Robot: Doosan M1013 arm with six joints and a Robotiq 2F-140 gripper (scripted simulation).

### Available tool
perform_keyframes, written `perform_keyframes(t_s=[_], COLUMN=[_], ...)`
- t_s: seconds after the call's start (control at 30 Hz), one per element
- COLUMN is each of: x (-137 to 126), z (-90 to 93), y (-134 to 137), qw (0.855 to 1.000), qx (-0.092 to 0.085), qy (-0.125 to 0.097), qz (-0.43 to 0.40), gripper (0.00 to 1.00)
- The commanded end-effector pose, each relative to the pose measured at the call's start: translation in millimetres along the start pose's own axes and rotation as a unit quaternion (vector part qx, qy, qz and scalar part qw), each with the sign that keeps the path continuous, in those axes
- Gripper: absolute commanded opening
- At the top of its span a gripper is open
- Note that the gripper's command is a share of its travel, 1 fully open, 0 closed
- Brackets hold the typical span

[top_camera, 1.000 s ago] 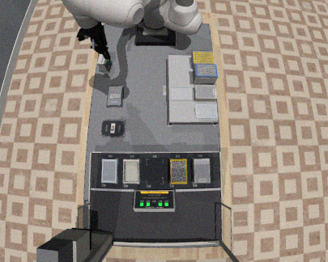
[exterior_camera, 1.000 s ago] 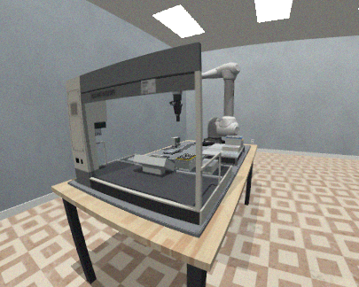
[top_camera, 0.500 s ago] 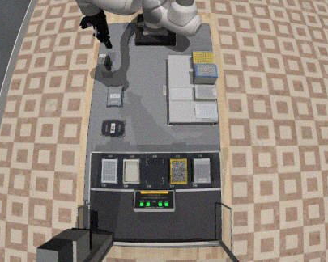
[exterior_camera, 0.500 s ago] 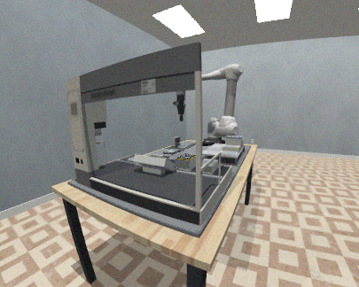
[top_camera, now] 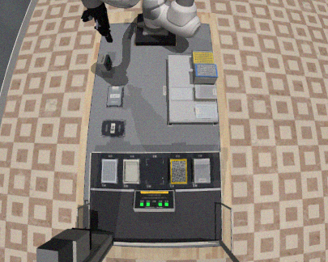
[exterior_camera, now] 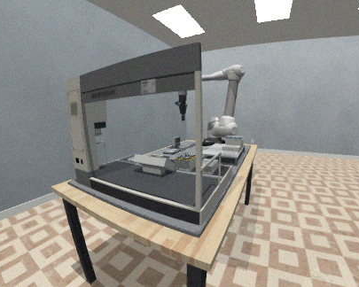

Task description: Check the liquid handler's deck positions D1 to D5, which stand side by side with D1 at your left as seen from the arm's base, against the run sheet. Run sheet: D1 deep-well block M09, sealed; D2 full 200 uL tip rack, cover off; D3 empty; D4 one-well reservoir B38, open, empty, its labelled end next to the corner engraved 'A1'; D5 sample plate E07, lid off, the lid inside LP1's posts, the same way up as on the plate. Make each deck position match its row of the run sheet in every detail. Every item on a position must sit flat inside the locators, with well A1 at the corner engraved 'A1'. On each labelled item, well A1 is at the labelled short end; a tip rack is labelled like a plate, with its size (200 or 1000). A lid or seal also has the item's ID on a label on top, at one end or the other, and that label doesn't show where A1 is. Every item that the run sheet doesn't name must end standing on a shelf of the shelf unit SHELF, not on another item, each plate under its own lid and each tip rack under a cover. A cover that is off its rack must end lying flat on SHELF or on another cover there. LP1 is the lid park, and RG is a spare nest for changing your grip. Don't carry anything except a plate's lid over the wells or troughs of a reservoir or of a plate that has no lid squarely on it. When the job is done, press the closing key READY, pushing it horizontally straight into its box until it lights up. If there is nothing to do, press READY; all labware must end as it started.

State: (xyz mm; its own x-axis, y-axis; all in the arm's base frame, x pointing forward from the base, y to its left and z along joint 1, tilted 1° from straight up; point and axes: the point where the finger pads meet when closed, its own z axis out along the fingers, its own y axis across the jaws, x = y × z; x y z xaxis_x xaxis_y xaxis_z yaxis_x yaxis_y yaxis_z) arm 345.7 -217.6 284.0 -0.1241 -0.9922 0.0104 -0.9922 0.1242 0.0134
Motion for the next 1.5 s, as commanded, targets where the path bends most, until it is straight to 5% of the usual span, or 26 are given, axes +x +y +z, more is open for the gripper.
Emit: perform_keyframes(t_s=[0.0, 1.47], x=[1, 1], z=[3.0, 68.2], y=[2, 2], qw=[1.0, 1.0], qx=[0.002, 0.0], qy=[0.003, 0.002], qz=[-0.001, -0.002], gripper=[0.1, 0.1])
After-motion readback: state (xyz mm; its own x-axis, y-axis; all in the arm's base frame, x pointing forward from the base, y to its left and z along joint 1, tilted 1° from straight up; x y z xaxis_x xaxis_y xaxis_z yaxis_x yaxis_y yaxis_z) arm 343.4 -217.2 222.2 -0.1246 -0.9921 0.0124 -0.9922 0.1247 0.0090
